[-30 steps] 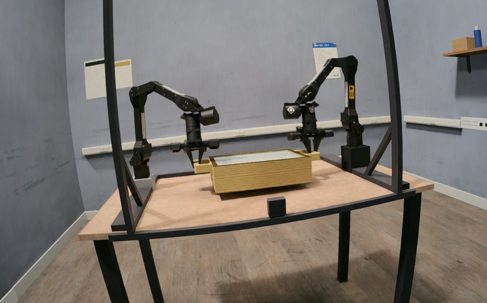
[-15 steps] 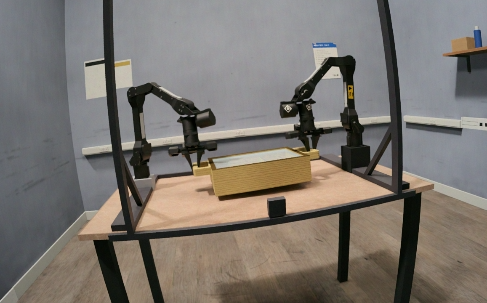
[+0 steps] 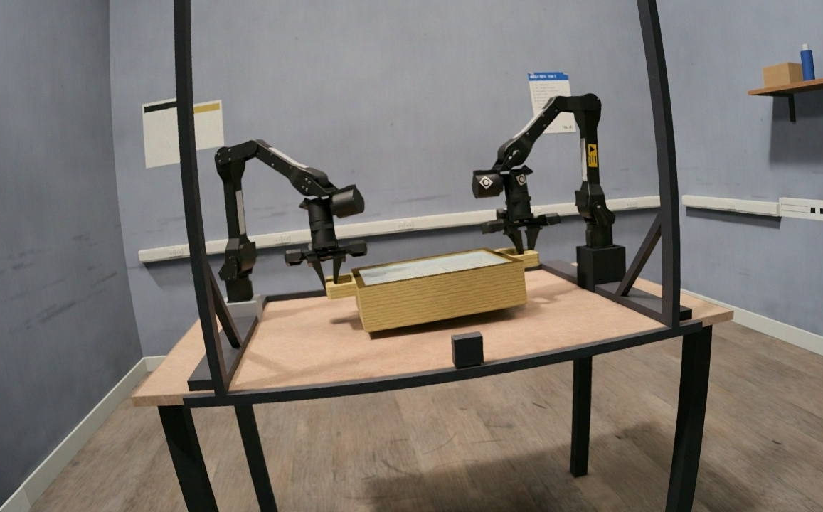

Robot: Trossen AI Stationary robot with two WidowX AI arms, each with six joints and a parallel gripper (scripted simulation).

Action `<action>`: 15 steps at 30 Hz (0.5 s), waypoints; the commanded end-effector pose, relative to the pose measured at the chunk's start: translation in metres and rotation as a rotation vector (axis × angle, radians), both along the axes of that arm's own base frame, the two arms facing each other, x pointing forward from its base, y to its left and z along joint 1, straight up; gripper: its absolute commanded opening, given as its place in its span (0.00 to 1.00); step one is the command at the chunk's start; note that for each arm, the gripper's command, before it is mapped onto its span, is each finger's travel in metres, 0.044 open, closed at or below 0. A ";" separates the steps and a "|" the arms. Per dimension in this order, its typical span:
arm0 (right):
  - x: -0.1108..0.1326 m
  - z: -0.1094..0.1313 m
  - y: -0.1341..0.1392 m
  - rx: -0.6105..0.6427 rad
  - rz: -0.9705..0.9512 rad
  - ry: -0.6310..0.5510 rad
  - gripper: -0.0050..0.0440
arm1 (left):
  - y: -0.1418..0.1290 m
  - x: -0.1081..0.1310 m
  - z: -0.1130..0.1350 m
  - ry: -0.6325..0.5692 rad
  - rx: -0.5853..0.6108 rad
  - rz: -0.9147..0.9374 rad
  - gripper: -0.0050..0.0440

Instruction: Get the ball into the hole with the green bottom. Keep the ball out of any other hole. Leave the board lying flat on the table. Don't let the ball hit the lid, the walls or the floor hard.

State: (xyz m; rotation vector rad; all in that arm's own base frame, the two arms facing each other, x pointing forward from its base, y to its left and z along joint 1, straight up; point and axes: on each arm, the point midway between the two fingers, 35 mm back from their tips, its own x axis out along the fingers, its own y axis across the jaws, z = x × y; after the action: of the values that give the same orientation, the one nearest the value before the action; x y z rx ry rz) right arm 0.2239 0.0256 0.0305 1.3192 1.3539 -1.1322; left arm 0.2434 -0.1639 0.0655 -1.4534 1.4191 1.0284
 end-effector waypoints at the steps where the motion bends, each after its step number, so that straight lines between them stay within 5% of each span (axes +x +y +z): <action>1: -0.005 -0.001 -0.001 0.026 0.002 -0.053 0.00 | -0.004 0.009 0.025 -0.009 -0.058 -0.009 0.00; 7: -0.006 -0.010 0.003 -0.013 0.003 -0.099 0.00 | -0.009 0.011 0.035 0.041 -0.019 -0.004 0.00; 15: 0.006 0.008 0.002 -0.012 0.005 -0.037 0.00 | -0.005 0.000 0.016 -0.019 -0.012 -0.001 0.00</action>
State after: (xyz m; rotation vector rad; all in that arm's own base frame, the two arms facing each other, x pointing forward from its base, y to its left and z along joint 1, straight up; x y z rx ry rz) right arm 0.2176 0.0257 0.0227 1.3278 1.3340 -1.1124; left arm 0.2494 -0.1644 0.0749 -1.4444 1.4382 1.0537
